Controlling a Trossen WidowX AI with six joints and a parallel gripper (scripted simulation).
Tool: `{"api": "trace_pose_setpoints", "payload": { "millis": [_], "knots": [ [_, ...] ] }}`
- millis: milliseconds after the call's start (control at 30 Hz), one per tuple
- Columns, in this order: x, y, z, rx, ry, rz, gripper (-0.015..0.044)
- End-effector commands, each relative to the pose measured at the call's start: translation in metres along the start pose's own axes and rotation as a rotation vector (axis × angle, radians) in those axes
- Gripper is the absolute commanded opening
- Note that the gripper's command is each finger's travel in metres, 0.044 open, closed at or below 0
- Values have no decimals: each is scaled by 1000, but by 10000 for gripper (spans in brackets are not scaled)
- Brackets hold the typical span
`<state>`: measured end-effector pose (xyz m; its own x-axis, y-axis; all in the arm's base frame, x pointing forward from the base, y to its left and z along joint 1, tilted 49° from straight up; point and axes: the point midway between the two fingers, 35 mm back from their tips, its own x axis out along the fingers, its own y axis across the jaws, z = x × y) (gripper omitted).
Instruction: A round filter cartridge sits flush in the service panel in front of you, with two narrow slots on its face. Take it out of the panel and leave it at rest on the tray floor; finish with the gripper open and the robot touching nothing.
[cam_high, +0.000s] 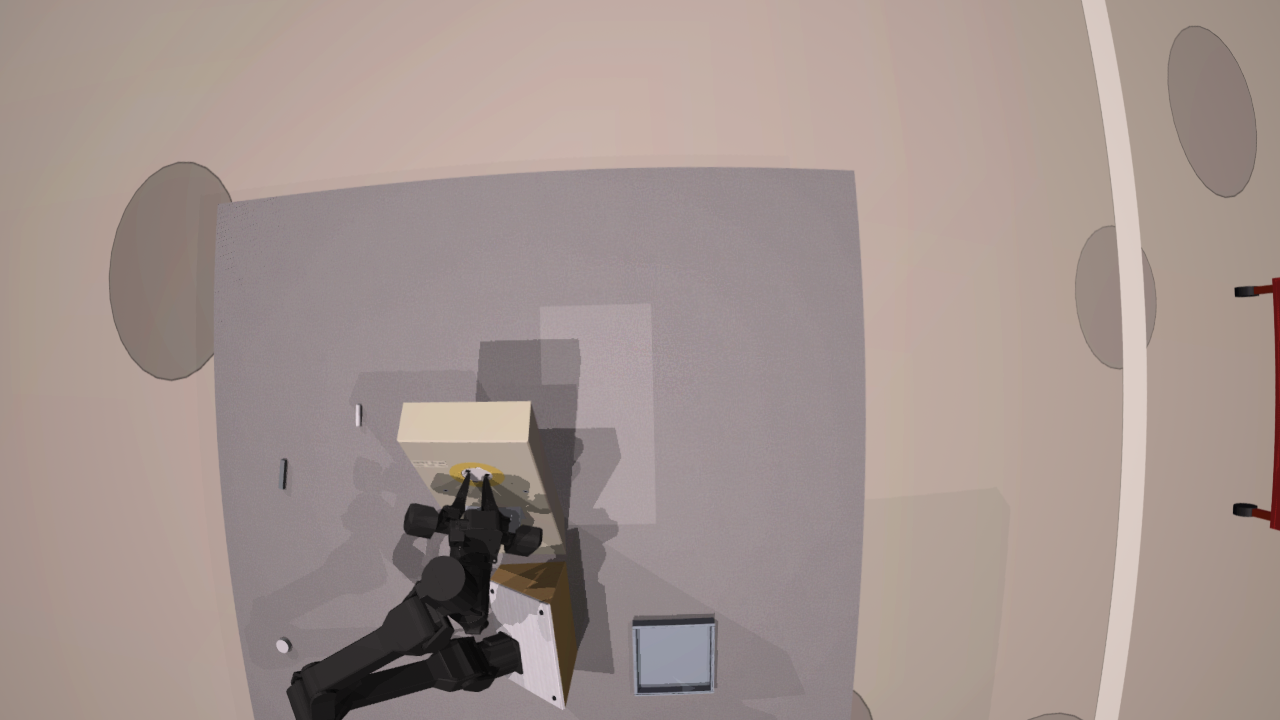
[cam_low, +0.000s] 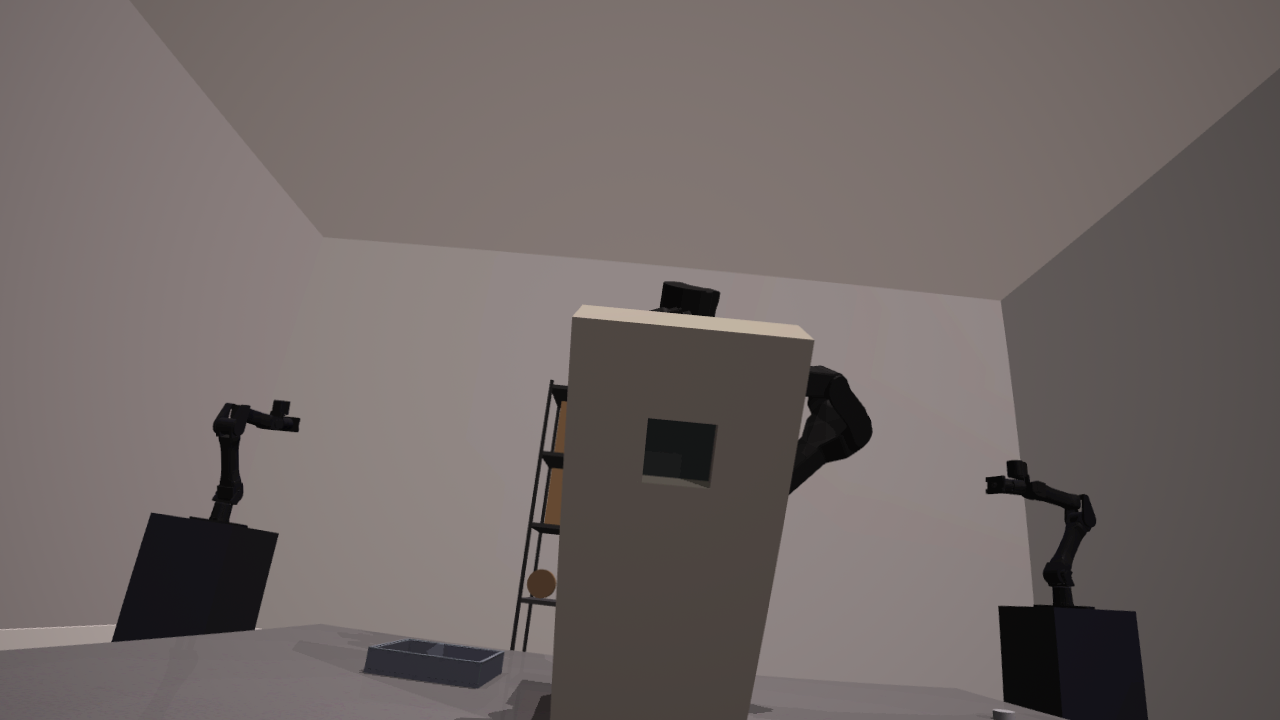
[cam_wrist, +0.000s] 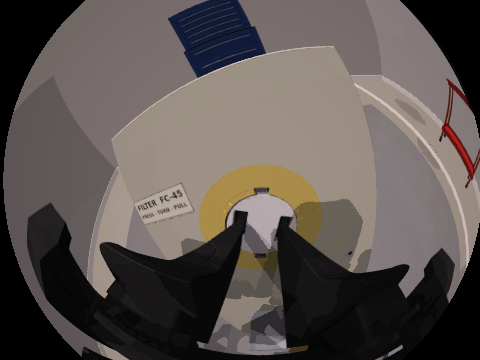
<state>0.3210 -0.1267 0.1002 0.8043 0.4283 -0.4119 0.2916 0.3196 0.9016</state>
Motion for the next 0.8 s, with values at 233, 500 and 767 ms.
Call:
{"api": "trace_pose_setpoints", "payload": {
  "millis": [233,500,767],
  "knots": [
    [7,0,1,3,-2,-3,110],
    [10,0,0,2,-2,-3,110],
    [13,0,0,2,-2,-2,110]
  ]
}}
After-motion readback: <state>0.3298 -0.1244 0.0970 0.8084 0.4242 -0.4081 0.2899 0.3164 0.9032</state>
